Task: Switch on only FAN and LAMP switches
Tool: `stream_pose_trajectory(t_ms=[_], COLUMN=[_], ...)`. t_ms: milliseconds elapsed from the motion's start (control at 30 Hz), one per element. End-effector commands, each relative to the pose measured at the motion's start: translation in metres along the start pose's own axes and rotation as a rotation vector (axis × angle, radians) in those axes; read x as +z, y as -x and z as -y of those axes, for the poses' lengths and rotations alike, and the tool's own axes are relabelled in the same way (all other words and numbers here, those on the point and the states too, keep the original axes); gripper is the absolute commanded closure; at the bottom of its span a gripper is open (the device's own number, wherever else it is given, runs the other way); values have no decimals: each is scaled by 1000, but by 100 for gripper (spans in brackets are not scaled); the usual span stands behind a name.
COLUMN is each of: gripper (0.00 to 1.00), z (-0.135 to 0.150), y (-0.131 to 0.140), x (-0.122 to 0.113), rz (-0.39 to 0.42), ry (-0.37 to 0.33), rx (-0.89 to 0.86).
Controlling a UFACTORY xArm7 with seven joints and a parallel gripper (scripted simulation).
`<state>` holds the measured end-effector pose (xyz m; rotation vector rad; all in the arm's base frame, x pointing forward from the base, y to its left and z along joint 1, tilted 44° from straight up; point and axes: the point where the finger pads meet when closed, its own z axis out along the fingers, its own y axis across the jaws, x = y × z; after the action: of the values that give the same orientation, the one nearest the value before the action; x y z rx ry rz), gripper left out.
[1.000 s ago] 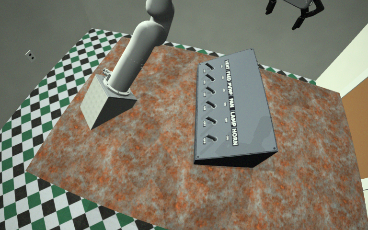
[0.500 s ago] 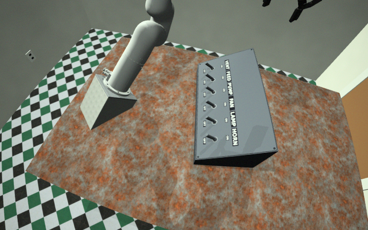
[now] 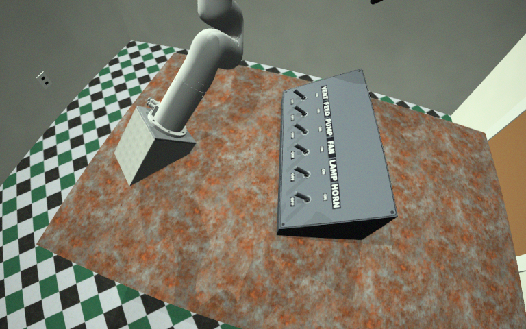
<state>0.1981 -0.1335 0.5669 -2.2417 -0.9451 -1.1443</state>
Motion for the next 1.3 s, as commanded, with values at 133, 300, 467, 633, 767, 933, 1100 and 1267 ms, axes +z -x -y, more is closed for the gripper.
stream_pose_trajectory(t_ms=[133, 300, 467, 633, 767, 933, 1100, 1267], gripper=[0, 0, 0, 0, 0, 0, 0, 0], z=[56, 90, 106, 119, 131, 139, 145, 149], y=[24, 38, 44, 50, 56, 62, 68, 74], x=[1, 19, 32, 47, 63, 81, 99, 117], rz=[-129, -192, -217, -239, -256, -269, -279, -285], ry=[60, 75, 82, 89, 96, 104, 113, 122], rx=[116, 183, 215, 247, 278, 308, 337, 365])
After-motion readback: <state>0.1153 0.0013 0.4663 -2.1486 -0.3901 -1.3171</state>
